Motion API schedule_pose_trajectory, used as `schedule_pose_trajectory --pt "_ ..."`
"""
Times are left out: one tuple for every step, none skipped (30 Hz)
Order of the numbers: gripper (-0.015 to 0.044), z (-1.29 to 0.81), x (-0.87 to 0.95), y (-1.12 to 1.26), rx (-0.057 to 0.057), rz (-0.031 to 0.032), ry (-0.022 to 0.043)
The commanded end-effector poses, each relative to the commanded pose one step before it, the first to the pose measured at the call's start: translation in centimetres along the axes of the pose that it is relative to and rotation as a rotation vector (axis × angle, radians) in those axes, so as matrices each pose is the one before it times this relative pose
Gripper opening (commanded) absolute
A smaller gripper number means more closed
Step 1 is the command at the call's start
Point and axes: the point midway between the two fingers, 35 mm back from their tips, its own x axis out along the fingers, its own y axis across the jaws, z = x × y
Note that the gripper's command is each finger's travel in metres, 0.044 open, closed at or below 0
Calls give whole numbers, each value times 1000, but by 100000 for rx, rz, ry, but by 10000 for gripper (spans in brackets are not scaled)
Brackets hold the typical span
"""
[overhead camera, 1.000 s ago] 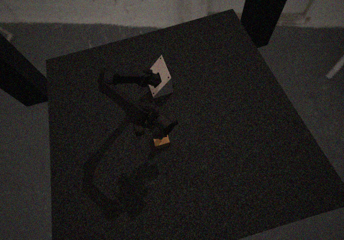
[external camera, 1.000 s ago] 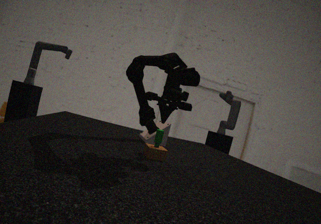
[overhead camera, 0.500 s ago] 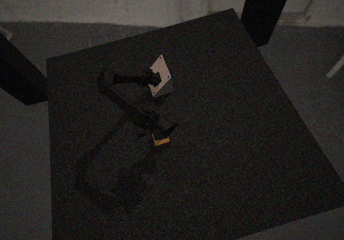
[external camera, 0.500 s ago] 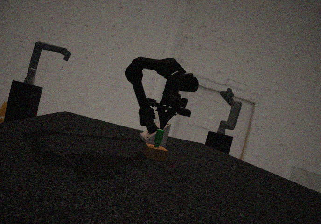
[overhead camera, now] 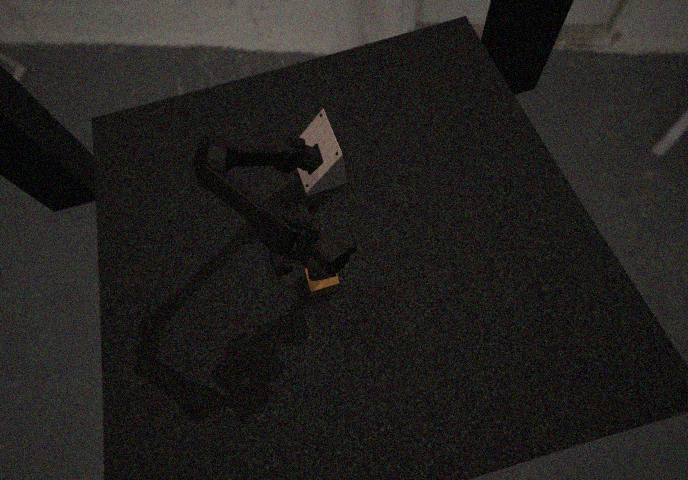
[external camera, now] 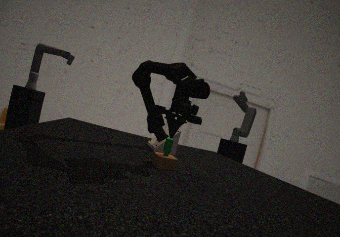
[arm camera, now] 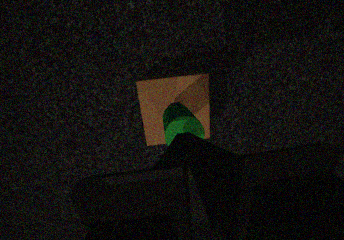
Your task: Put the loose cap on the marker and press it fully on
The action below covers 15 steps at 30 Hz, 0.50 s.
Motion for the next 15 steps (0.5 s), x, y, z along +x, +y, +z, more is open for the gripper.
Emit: schedule_pose_trajectory --pt "0 226 -4048 114 -304 2611 -5977" --pt "0 -24 -1856 21 -612 1086 -2409" --pt "0 -63 -1429 7 -493 873 -1836" --pt "0 -55 -853 1 -303 537 -1088" --pt "0 -21 -283 0 -103 181 -360" --pt "0 0 0 0 0 0 0" --pt "0 0 0 0 0 0 0" --pt "0 0 0 0 0 0 0" --pt "26 0 0 0 0 0 0" --pt "53 0 0 0 0 0 0" --pt "79 0 0 0 0 0 0" --pt "105 0 0 0 0 0 0" --pt "131 0 0 0 0 0 0" --pt "157 0 0 0 0 0 0" --pt "184 0 0 0 0 0 0"
